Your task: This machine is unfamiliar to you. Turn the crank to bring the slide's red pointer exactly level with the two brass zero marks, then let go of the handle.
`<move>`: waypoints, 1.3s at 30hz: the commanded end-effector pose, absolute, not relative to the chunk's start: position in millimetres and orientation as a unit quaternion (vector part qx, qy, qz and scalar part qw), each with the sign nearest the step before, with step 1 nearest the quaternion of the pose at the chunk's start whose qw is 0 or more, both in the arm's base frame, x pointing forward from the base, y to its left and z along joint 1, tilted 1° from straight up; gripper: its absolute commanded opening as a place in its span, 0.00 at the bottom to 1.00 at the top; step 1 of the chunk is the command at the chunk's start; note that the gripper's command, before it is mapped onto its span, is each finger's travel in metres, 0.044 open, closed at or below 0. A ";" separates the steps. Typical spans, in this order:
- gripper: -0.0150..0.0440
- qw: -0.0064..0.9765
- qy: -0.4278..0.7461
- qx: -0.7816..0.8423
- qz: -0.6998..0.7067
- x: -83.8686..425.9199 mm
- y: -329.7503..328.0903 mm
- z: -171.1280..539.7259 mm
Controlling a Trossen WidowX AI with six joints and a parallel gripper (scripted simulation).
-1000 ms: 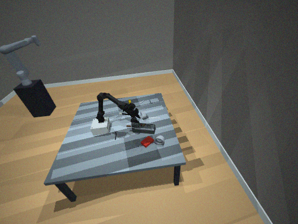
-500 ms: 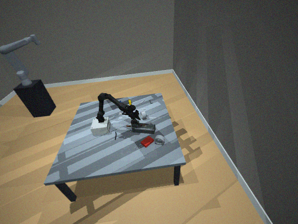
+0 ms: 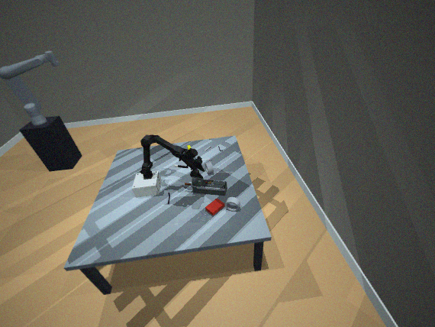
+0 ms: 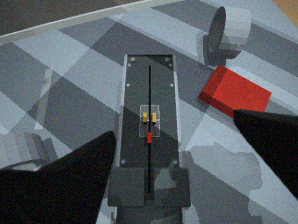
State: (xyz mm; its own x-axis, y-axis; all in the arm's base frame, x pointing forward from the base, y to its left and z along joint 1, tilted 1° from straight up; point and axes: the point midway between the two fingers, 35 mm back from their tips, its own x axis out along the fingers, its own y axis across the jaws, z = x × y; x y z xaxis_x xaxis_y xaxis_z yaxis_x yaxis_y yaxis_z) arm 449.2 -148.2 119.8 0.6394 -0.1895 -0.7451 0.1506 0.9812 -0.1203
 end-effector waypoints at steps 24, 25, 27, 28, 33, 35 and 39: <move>1.00 0.918 0.372 0.049 -0.127 338.8 -114.5 132.4; 1.00 0.918 0.371 0.052 -0.128 334.2 -113.0 131.0; 1.00 0.919 0.368 0.058 -0.130 326.0 -110.3 128.3; 1.00 0.919 0.367 0.059 -0.131 323.8 -109.5 127.5; 1.00 0.919 0.367 0.060 -0.131 324.0 -109.6 123.7; 1.00 0.919 0.366 0.060 -0.131 326.3 -110.3 113.9; 1.00 0.919 0.366 0.060 -0.131 329.6 -111.1 92.4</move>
State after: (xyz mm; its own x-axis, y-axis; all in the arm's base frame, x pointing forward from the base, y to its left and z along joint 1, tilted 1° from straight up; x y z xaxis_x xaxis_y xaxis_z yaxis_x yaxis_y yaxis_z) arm 329.0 -111.8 112.0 0.7017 -0.2033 -0.6828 0.2842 0.9587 0.0067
